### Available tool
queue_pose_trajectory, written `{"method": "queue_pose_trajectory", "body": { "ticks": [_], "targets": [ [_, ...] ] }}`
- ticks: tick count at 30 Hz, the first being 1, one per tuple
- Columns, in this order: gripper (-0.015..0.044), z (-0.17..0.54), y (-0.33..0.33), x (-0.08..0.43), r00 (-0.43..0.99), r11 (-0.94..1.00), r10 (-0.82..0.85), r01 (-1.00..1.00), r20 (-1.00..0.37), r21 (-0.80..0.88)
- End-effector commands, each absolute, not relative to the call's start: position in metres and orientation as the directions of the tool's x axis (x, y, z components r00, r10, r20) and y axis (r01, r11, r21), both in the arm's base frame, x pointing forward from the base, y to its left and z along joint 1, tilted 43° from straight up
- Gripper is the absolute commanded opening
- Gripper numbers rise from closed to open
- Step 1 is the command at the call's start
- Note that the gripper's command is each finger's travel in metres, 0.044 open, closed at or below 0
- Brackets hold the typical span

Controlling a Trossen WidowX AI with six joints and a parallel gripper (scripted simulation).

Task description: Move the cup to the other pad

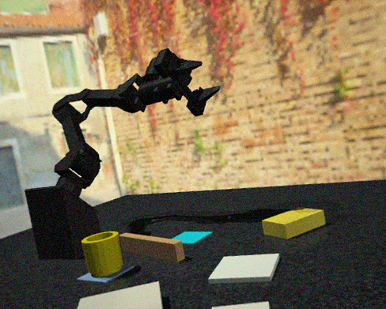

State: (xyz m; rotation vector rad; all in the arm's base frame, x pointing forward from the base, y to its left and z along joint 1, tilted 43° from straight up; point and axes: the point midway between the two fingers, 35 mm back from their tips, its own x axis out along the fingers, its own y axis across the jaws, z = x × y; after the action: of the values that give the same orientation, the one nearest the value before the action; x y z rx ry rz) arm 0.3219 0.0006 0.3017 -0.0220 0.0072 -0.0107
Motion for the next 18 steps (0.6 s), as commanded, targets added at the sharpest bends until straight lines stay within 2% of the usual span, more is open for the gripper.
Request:
{"method": "queue_pose_trajectory", "body": {
  "ticks": [1,5,9,13,18],
  "targets": [
    [0.0374,0.299,0.0,0.323,1.0,0.999,-0.012,0.011,-0.02,-0.034],
    [0.0269,0.234,-0.022,0.344,0.961,0.971,-0.035,-0.033,-0.275,-0.238],
    [0.0166,0.157,-0.05,0.347,0.831,0.907,-0.036,-0.206,-0.555,-0.366],
    [0.0166,0.085,-0.072,0.33,0.632,0.842,0.014,-0.426,-0.775,-0.332],
    [0.0166,0.013,-0.087,0.29,0.354,0.738,0.164,-0.664,-0.921,-0.124]
  ]
}}
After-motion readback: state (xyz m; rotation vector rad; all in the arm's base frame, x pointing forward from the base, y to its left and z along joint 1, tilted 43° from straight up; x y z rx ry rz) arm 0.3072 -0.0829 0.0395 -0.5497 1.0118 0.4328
